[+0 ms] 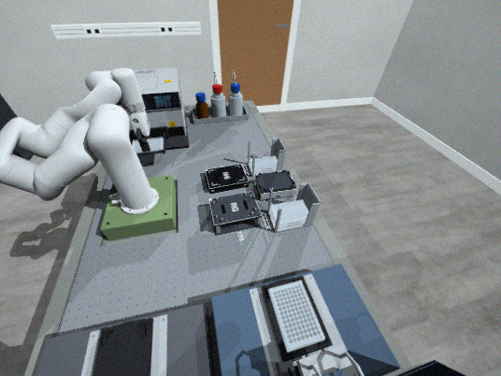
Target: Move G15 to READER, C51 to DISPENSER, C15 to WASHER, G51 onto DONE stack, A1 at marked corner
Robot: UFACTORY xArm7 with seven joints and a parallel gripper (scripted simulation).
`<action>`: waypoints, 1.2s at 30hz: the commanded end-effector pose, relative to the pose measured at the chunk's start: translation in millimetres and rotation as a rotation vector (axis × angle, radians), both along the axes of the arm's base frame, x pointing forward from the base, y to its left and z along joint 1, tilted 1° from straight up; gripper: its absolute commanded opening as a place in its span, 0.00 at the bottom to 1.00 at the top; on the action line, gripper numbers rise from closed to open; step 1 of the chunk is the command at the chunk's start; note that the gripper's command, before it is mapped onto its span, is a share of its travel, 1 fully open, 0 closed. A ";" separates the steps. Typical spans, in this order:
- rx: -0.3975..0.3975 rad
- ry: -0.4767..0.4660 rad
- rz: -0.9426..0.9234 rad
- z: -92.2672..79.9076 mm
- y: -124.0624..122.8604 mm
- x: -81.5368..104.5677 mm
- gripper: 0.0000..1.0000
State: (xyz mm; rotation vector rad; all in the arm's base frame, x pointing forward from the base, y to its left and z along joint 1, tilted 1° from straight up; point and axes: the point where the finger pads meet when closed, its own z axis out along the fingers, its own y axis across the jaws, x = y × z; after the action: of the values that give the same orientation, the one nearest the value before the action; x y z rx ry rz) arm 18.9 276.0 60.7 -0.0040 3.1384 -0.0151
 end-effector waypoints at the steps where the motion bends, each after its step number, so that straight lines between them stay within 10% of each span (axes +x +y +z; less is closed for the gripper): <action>1: 0.002 -0.001 0.000 0.6 0.4 0.1 1.00; 36: 0.002 -0.001 0.001 24.6 0.6 -0.2 1.00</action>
State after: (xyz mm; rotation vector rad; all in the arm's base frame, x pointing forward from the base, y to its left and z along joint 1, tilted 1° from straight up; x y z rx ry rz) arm 18.8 276.3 82.1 -0.0037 3.1370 -0.0138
